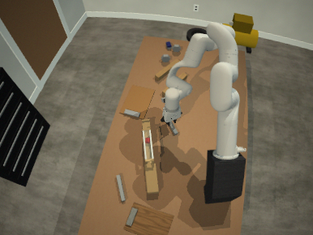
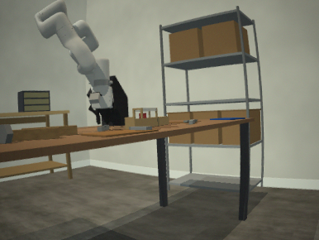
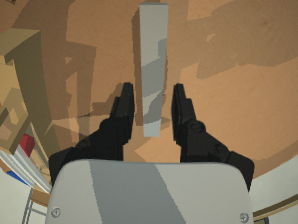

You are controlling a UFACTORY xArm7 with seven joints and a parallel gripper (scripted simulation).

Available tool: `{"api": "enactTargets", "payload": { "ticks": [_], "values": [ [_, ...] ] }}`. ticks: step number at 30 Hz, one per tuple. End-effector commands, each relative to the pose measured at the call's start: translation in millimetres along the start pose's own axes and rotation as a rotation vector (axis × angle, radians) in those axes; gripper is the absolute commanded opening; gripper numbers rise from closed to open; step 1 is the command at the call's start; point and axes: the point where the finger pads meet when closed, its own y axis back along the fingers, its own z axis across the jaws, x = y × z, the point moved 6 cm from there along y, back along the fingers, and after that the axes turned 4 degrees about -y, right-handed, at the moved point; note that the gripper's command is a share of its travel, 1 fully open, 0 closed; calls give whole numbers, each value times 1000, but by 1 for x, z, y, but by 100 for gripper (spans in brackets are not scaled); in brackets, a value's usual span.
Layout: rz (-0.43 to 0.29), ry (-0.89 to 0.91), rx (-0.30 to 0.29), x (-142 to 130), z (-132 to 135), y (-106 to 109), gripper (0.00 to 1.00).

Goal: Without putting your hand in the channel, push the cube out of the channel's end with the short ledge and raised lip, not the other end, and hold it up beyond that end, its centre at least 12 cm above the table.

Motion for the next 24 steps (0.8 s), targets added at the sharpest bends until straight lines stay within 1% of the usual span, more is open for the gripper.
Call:
{"api": "enactTargets", "payload": {
  "ticks": [1, 5, 14, 24],
  "values": [
    [4, -1, 3, 1, -1, -1, 38],
    [4, -1, 3, 1, -1, -5, 38],
    [4, -1, 3, 1, -1, -24, 38],
    [4, -1, 3, 1, -1, -25, 38]
  ]
}}
